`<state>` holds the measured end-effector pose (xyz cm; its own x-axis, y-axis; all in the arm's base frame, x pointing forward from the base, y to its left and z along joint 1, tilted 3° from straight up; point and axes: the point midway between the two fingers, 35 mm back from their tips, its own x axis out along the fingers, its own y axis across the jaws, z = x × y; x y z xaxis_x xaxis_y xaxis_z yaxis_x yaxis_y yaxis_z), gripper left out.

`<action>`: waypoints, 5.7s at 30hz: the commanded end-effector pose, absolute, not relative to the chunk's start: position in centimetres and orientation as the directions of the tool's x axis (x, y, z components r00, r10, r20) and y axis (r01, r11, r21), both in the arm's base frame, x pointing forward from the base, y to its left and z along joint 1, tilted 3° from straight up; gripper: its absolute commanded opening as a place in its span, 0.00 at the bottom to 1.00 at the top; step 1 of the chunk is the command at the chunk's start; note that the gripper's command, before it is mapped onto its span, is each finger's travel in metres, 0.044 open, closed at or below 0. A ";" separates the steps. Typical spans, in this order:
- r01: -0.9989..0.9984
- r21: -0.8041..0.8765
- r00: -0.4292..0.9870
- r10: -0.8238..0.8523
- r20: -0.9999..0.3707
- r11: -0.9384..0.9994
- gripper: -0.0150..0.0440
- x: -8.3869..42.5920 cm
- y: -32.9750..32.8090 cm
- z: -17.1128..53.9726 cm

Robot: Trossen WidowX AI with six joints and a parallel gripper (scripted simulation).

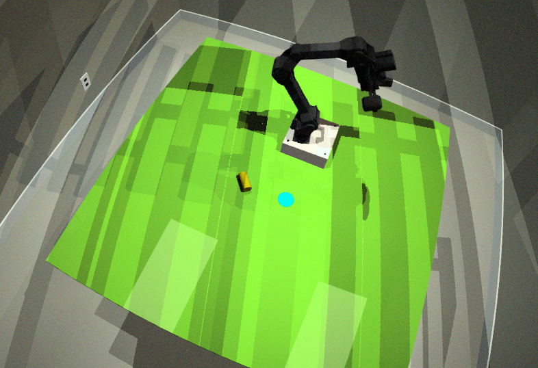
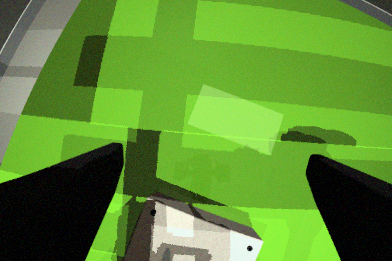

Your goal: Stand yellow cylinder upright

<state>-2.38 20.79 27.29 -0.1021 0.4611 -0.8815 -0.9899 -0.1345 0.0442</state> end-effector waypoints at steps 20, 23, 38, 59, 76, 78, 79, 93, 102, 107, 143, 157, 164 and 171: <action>-0.942 -0.108 0.202 0.279 -0.939 0.318 0.78 15.9 19.4 22.6; -0.916 -0.123 0.224 0.232 -0.946 0.383 0.78 18.7 17.5 21.7; -0.747 -0.139 0.197 0.016 -0.980 0.650 0.78 27.6 3.4 16.7; -0.486 -0.065 0.025 -0.060 -0.998 0.872 0.78 24.3 -15.5 10.7; -0.486 -0.064 0.024 -0.060 -0.998 0.872 0.73 24.5 -16.1 -0.4; -0.486 -0.064 0.024 -0.060 -0.998 0.872 0.65 24.5 -16.1 -0.4; -0.486 -0.064 0.024 -0.060 -0.998 0.872 0.60 24.5 -16.1 -0.4; -0.486 -0.065 0.025 -0.060 -0.998 0.872 0.43 24.7 -16.2 0.9; -0.486 -0.065 0.025 -0.060 -0.998 0.872 0.43 24.9 -16.2 3.6; -0.486 -0.065 0.025 -0.060 -0.998 0.872 0.43 24.9 -16.1 5.2; -0.509 -0.060 0.027 -0.054 -0.998 0.858 0.43 25.4 -11.3 11.0; -0.534 -0.056 0.027 -0.050 -0.998 0.844 0.43 25.8 -6.9 11.4; -0.546 -0.055 0.027 -0.048 -0.999 0.836 0.43 25.7 -4.8 11.5; -0.557 -0.053 0.027 -0.046 -0.999 0.828 0.43 25.5 -2.7 11.7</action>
<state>25.80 -3.77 11.66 0.0305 -0.0438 -0.9986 -0.5550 0.8302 -0.0534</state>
